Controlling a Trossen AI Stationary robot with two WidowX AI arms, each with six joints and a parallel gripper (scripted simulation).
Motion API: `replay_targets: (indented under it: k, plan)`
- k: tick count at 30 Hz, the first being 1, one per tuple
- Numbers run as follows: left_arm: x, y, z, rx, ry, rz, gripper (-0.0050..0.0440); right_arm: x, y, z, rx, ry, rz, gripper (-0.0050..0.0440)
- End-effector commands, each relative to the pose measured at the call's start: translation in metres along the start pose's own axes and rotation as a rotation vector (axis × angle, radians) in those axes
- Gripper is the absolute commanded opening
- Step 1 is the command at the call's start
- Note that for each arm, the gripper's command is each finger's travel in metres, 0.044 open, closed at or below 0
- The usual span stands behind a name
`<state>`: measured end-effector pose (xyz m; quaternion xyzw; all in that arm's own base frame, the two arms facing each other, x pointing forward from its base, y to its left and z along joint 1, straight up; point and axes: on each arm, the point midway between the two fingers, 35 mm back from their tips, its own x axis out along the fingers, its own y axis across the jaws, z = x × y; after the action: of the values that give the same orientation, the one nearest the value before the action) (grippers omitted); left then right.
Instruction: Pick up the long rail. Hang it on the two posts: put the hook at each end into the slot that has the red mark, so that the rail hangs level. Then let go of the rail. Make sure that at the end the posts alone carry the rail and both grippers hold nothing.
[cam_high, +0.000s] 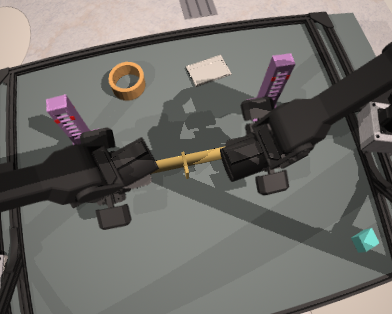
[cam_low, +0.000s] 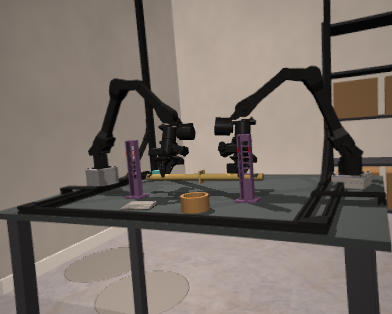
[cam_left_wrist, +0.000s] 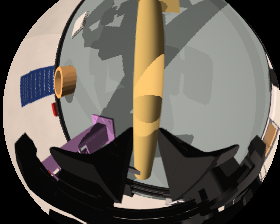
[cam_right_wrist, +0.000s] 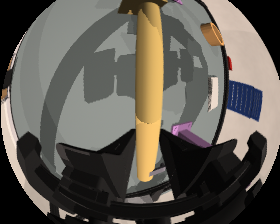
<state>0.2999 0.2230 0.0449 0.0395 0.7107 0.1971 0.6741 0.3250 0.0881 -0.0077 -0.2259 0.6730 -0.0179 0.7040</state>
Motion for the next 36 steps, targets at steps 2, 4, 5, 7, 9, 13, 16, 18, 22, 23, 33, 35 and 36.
replay_targets:
  k: [2,4,5,7,9,13,16,18,22,23,33,35,36]
  plan:
    - [0.008,0.029,0.003,0.001,-0.007,0.018,0.0,0.006,-0.029,-0.002,0.002,0.0,-0.009,0.0]
    - [0.012,0.04,0.003,0.002,-0.007,0.022,0.0,0.01,-0.04,-0.002,0.002,0.001,-0.013,0.0]
    - [0.014,0.046,0.003,0.002,-0.007,0.024,0.0,0.012,-0.045,-0.002,0.002,0.001,-0.015,0.0]
    - [0.016,0.053,0.002,0.002,-0.007,0.027,0.0,0.015,-0.052,-0.003,0.002,0.002,-0.018,0.0]
    - [0.017,0.054,0.002,0.002,-0.007,0.027,0.0,0.015,-0.053,-0.003,0.002,0.002,-0.018,0.0]
    - [0.016,0.054,0.002,0.002,-0.007,0.027,0.0,0.014,-0.054,-0.003,0.002,0.002,-0.018,0.0]
    - [0.008,0.058,0.003,0.002,-0.007,0.026,0.0,0.007,-0.056,-0.002,0.003,0.002,-0.017,0.0]
    - [0.002,0.06,0.003,0.003,-0.007,0.026,0.0,0.0,-0.059,-0.002,0.003,0.002,-0.017,0.0]
    - [-0.012,0.066,0.002,0.004,-0.007,0.025,0.0,-0.014,-0.064,-0.002,0.004,0.001,-0.015,0.0]
    - [-0.016,0.067,0.002,0.004,-0.006,0.024,0.0,-0.017,-0.065,-0.002,0.004,0.001,-0.015,0.0]
    - [-0.043,0.076,0.002,0.004,-0.006,0.023,0.0,-0.044,-0.075,-0.002,0.004,0.001,-0.014,0.0]
    - [-0.049,0.078,0.002,0.004,-0.006,0.023,0.0,-0.051,-0.077,-0.002,0.004,0.001,-0.014,0.0]
    - [-0.053,0.079,0.002,0.003,-0.006,0.023,0.0,-0.054,-0.078,-0.002,0.004,0.001,-0.014,0.0]
